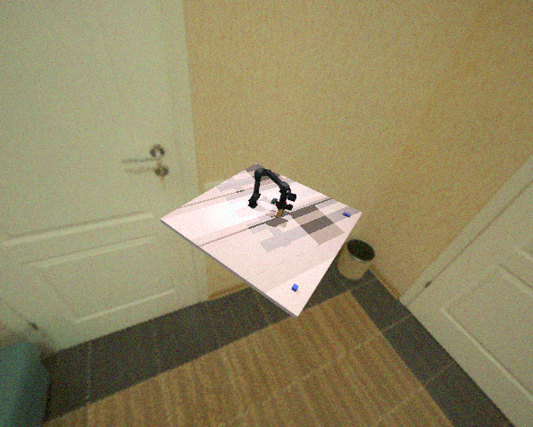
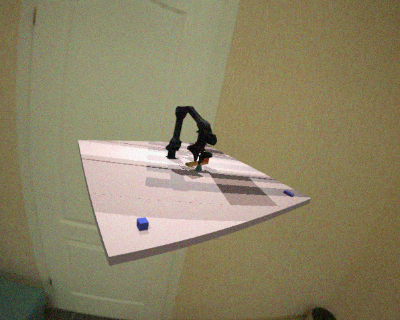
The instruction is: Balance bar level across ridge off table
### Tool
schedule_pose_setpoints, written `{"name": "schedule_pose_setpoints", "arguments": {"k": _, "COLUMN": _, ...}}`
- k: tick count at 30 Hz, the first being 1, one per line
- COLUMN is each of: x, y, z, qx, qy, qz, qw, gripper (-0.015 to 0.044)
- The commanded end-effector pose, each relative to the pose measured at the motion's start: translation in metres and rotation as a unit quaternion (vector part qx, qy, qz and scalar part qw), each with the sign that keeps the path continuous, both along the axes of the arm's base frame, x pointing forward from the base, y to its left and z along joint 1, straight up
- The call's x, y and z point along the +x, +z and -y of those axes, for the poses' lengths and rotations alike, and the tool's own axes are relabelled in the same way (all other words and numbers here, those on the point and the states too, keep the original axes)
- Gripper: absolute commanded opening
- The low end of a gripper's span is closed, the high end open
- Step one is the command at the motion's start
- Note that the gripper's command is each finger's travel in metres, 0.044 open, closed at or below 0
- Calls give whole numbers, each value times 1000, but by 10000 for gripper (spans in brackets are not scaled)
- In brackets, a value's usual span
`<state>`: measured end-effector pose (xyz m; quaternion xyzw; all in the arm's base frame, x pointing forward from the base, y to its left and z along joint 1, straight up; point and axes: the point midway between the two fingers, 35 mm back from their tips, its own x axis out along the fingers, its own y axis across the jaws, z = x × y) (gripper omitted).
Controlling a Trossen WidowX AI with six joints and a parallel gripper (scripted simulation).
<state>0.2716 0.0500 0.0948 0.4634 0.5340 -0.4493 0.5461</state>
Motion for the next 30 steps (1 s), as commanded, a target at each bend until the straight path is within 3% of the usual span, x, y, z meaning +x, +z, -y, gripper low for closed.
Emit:
{"name": "schedule_pose_setpoints", "arguments": {"k": 1, "x": 0, "y": 0, "z": 0, "qx": 0, "qy": 0, "qz": 0, "qw": 1000, "gripper": 0}}
{"name": "schedule_pose_setpoints", "arguments": {"k": 13, "x": 0, "y": 0, "z": 0, "qx": 0, "qy": 0, "qz": 0, "qw": 1000, "gripper": 0}}
{"name": "schedule_pose_setpoints", "arguments": {"k": 19, "x": 0, "y": 0, "z": 0, "qx": 0, "qy": 0, "qz": 0, "qw": 1000, "gripper": 157}}
{"name": "schedule_pose_setpoints", "arguments": {"k": 30, "x": 0, "y": 0, "z": 0, "qx": 0, "qy": 0, "qz": 0, "qw": 1000, "gripper": 167}}
